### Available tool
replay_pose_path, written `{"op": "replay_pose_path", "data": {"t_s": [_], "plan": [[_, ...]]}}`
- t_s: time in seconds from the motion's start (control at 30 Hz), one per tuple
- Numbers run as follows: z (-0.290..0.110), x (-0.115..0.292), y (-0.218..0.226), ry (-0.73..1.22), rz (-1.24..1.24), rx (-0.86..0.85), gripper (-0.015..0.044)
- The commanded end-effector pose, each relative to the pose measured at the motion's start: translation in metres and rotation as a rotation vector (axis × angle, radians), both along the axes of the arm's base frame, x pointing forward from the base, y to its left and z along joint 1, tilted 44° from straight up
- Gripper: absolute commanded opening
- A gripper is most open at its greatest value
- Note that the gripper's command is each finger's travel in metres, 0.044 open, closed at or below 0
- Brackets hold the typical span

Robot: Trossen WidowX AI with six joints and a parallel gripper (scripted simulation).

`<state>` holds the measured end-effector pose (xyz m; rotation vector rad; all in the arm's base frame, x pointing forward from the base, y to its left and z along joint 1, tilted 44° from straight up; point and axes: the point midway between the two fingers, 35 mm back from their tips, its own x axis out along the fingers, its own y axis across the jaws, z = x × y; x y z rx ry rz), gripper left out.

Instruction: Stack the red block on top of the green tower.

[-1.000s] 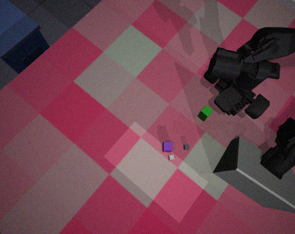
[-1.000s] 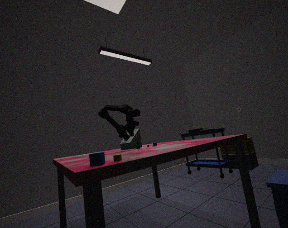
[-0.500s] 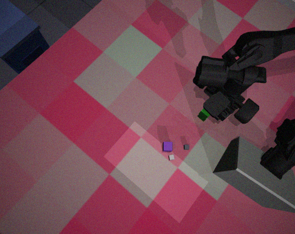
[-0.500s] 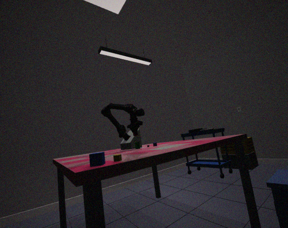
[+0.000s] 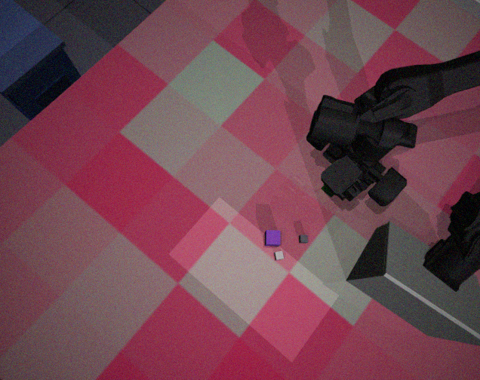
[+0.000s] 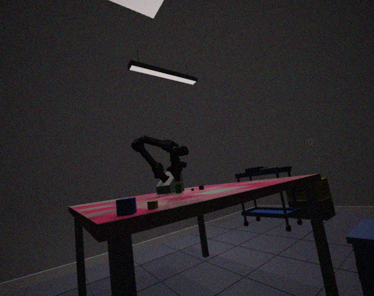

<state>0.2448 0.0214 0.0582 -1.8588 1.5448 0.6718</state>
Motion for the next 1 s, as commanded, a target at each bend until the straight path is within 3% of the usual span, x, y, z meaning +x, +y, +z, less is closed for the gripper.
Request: {"op": "replay_pose_path", "data": {"t_s": [0.0,0.97], "plan": [[-0.0092,0.0006,-0.0094,0.008,0.003,-0.007,0.0000],[-0.0131,0.0013,-0.0130,0.008,0.003,-0.008,0.0000]]}}
